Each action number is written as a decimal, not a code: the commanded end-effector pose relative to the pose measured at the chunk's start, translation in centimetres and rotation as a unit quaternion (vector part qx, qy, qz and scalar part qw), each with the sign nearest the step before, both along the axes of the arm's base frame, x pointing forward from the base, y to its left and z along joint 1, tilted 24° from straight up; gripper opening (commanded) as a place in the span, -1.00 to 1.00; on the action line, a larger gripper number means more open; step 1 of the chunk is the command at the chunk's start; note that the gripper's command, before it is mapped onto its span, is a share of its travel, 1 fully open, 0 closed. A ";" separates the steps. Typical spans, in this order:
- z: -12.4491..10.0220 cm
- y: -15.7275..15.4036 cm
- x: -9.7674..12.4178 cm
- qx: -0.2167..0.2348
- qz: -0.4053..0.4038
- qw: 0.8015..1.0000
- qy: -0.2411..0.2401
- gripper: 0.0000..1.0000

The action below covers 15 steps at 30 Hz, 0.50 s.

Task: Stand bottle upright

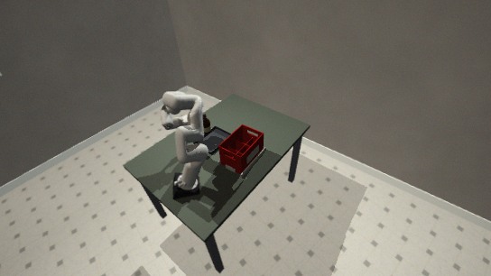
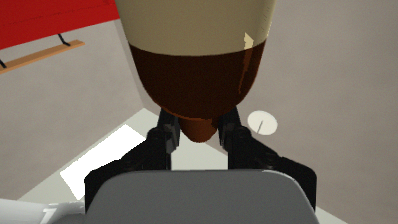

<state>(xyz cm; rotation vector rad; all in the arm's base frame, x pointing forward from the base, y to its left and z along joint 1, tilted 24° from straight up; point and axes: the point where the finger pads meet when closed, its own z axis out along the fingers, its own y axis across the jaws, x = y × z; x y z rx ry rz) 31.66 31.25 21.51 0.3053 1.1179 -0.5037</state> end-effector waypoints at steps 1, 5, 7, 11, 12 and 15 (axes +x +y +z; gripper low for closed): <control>0.1 0.1 0.0 0.002 0.000 1.000 -0.001 -1.00; 0.1 0.0 0.0 0.002 0.000 1.000 -0.001 -1.00; 0.1 0.0 0.0 0.002 0.000 1.000 -0.001 -1.00; 0.2 -0.2 0.0 0.002 0.000 1.000 -0.001 -1.00; 0.2 -0.2 0.0 0.002 0.000 1.000 -0.001 -1.00; 0.2 -0.4 0.0 0.002 0.000 1.000 -0.001 -1.00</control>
